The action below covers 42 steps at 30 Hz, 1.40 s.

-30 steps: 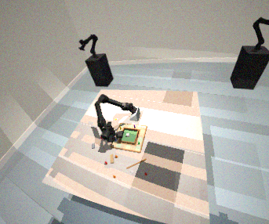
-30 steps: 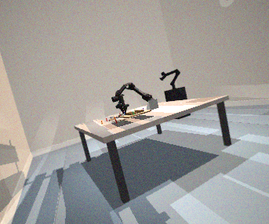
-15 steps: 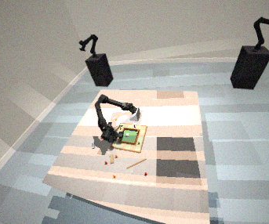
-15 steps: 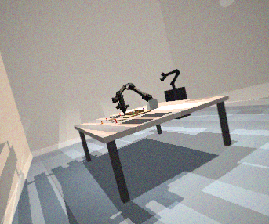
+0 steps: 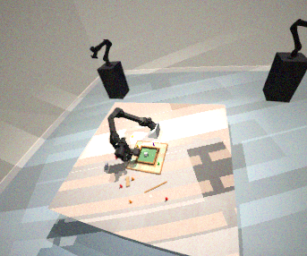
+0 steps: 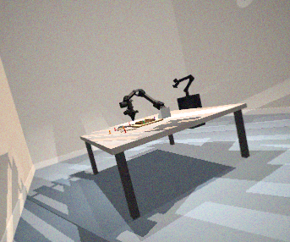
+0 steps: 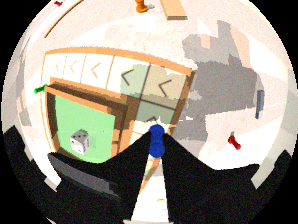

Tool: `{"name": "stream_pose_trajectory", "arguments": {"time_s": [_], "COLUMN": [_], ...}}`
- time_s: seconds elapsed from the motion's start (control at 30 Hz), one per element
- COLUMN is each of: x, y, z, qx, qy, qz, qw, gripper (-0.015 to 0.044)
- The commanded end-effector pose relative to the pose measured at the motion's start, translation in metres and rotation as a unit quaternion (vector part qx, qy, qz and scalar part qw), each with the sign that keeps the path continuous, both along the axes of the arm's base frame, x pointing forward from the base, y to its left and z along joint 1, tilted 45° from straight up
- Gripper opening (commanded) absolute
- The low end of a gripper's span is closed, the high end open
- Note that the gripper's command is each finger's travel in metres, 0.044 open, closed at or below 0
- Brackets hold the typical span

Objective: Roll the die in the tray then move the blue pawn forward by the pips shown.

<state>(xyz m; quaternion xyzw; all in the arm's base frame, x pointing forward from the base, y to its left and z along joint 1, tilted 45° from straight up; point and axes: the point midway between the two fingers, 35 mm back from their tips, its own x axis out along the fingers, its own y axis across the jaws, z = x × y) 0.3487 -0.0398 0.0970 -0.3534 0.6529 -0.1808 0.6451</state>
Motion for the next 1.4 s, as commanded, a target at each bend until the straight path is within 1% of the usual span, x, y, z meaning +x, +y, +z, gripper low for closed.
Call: {"name": "stream_pose_trajectory", "arguments": {"time_s": [0.0, 0.4, 0.53, 0.93, 1.17, 1.37], "x": [0.0, -0.011, -0.011, 0.034, 0.037, 0.039], "y": [0.017, 0.06, 0.062, 0.05, 0.046, 0.028], "z": [0.016, 0.065, 0.066, -0.016, -0.024, -0.042], "qx": [0.003, 0.001, 0.001, 0.001, 0.0, 0.0], "qy": [-0.001, -0.001, -0.001, -0.003, -0.003, -0.003], "qz": [0.001, 0.0, 0.0, 0.0, 0.0, 0.0], "qw": [1.0, 1.0, 1.0, 1.0, 1.0, 1.0], "gripper": [0.0, 0.0, 0.0, 0.0, 0.0, 0.0]}}
